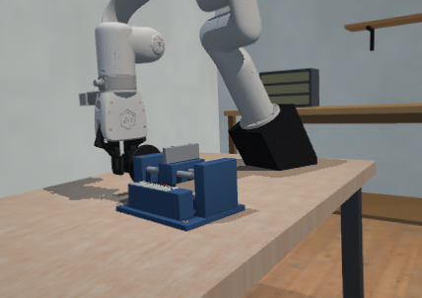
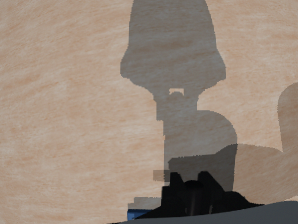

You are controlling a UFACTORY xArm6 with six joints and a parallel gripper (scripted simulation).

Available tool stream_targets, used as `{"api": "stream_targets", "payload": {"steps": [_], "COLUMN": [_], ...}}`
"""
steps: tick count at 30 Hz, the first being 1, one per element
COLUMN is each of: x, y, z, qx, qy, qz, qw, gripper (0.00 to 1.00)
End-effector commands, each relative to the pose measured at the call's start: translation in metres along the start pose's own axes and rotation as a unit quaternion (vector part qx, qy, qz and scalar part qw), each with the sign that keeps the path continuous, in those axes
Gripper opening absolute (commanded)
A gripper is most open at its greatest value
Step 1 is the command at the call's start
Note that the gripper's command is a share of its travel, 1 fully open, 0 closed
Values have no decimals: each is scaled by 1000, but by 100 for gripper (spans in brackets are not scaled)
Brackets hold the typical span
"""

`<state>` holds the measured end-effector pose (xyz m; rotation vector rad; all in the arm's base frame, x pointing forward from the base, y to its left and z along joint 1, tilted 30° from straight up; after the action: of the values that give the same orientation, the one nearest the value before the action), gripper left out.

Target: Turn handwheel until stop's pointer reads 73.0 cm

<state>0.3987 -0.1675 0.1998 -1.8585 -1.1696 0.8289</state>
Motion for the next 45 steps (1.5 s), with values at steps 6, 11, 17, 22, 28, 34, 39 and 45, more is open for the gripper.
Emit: {"api": "stream_targets", "payload": {"steps": [6, 11, 17, 22, 28, 34, 39, 45], "x": [0, 0, 0, 0, 0, 0, 0, 0], "y": [1, 3, 5, 7, 11, 14, 17, 22], "z": [0, 0, 0, 0, 1, 2, 4, 7], "qx": [0, 0, 0, 0, 0, 0, 0, 0], "qy": [0, 0, 0, 0, 0, 0, 0, 0], "qz": [0, 0, 0, 0, 0, 0, 0, 0], "qw": [1000, 1000, 1000, 1000, 1000, 1000, 1000, 1000], "gripper": [6, 6, 6, 6, 6, 6, 6, 6]}}
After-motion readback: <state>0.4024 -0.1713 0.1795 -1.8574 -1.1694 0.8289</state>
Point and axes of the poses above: the point where the finger pads meet when closed, its own y axis out along the fingers, its own z axis across the jaws, x = y × z, the point moved 3 cm from there along -y, back along the fingers, and after that the axes turned 3 degrees about -y, right-handed, at the moved point
